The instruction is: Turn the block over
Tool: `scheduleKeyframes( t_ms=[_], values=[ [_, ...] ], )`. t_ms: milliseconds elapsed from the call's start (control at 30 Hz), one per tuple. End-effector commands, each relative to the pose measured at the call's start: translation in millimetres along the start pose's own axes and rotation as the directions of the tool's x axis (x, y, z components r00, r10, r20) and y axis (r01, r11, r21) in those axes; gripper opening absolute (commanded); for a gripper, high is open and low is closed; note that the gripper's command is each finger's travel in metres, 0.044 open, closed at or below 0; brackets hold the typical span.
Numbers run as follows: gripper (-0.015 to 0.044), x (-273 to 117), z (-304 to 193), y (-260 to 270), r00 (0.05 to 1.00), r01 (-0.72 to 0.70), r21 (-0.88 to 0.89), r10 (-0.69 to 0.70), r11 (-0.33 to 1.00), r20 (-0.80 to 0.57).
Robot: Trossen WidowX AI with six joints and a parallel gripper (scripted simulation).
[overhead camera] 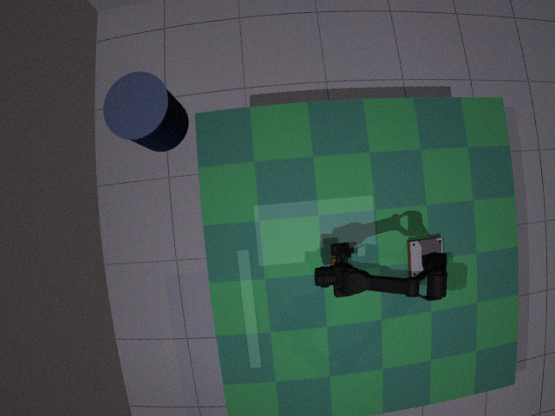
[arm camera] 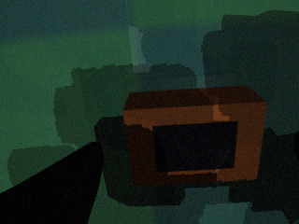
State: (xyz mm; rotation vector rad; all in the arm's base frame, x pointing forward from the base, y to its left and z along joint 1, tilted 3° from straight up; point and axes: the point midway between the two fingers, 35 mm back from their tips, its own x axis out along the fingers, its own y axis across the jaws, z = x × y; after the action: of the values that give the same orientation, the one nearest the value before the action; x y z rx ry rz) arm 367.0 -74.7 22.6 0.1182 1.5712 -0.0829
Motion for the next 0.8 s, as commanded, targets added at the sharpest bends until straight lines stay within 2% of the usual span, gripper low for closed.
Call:
scheduleKeyframes(
  t_ms=[0,200,367,767],
  values=[
    [0.044,7.9,-0.7,1.0,1.0,-0.005,-0.001,0.005,1.0,-0.002],
    [0.044,15.0,-1.0,1.1,1.0,-0.005,-0.001,0.005,1.0,-0.002],
    [0.0309,15.0,-1.0,1.1,1.0,-0.005,-0.001,0.005,1.0,-0.002],
    [0.0229,15.0,-1.0,1.1,1.0,-0.005,-0.001,0.005,1.0,-0.002]
  ],
)
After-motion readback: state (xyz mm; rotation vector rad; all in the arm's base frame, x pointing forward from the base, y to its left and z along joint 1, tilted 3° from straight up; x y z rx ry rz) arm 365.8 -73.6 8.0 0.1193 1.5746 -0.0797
